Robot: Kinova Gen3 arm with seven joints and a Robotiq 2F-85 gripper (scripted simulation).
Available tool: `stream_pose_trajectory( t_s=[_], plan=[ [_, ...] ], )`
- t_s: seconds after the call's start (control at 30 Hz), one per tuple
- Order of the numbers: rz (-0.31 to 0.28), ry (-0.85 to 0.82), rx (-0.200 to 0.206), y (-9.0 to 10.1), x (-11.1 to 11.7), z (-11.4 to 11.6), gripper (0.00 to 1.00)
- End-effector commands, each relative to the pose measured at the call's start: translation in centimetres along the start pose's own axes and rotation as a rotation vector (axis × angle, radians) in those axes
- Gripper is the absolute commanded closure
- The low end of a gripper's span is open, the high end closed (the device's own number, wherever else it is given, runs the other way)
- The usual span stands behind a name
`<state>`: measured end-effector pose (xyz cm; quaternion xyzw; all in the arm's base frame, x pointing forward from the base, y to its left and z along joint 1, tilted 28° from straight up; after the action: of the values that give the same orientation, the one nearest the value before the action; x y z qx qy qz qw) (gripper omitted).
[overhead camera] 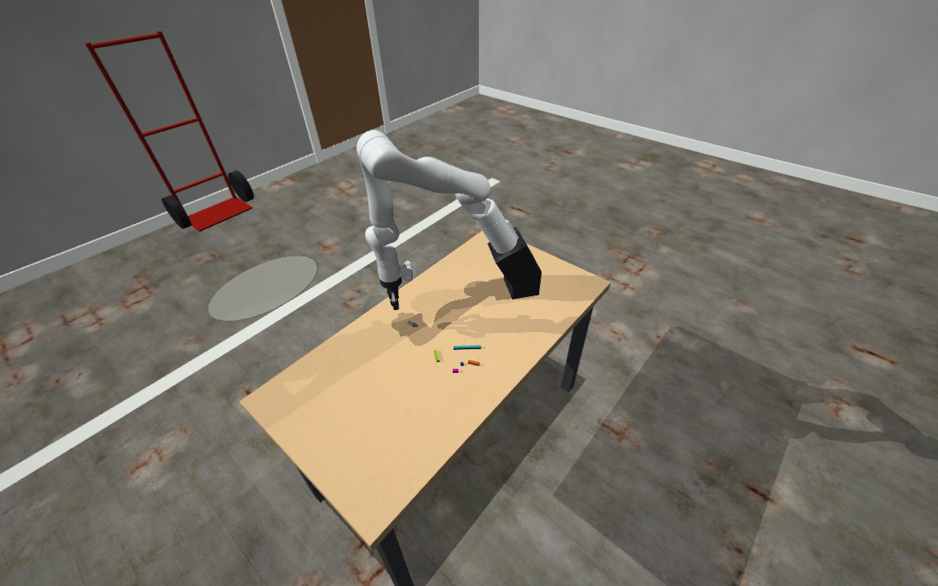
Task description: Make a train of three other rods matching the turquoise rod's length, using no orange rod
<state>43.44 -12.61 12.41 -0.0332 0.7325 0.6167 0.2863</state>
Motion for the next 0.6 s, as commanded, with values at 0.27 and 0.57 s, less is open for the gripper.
stream_pose_trajectory(
  t_s=[0.27, 0.57],
  plan=[
    [-0.003, 0.000, -0.003, 0.15, -0.10, 0.11, 0.95],
    [-0.002, -0.006, -0.002, 0.10, 0.06, 0.36, 0.95]
  ],
)
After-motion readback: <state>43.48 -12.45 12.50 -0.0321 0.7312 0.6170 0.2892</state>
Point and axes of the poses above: the point where the finger pads meet when closed, its own y axis back along the fingers, its own z axis across the jaws, x = y × z, the point moved 2 cm from there along y, back along the fingers, and after that the axes turned 11 degrees about y, right-handed, at the moved point
